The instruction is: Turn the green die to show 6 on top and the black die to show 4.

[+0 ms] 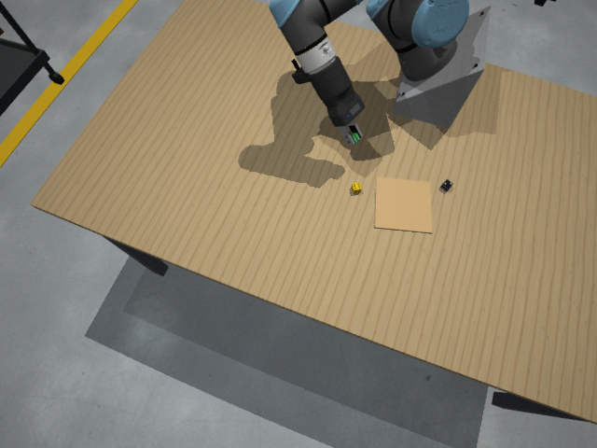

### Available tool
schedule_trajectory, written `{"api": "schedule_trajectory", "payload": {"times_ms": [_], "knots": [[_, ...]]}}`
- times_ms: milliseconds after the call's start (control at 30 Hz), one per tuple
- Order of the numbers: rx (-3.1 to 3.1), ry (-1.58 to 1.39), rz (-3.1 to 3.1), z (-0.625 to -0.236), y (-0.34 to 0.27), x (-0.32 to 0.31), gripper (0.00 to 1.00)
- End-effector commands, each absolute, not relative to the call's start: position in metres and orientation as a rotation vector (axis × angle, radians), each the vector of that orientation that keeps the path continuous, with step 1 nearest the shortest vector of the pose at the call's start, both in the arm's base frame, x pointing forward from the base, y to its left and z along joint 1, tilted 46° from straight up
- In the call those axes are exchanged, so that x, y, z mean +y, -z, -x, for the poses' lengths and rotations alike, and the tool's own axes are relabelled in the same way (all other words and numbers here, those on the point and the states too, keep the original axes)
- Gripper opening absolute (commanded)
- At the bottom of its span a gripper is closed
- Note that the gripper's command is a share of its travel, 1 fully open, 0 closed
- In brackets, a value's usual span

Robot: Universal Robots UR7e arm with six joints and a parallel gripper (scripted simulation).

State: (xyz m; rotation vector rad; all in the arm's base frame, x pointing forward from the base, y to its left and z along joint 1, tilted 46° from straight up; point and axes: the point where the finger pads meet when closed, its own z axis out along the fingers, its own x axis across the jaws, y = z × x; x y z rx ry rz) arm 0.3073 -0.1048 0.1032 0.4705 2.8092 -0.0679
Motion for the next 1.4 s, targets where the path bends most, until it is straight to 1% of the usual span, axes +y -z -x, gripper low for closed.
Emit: {"api": "schedule_trajectory", "payload": {"times_ms": [0,167,567,1033,1367], "knots": [[2.794,-0.072,-0.446,-0.307,-0.104,-0.106,0.40],[2.771,-0.197,-0.425,-0.308,-0.105,-0.107,0.40],[2.744,-0.357,-0.394,-0.307,-0.105,-0.108,0.40],[2.738,-0.376,-0.391,-0.307,-0.105,-0.109,0.40],[2.738,-0.376,-0.391,-0.306,-0.094,-0.121,0.40]]}}
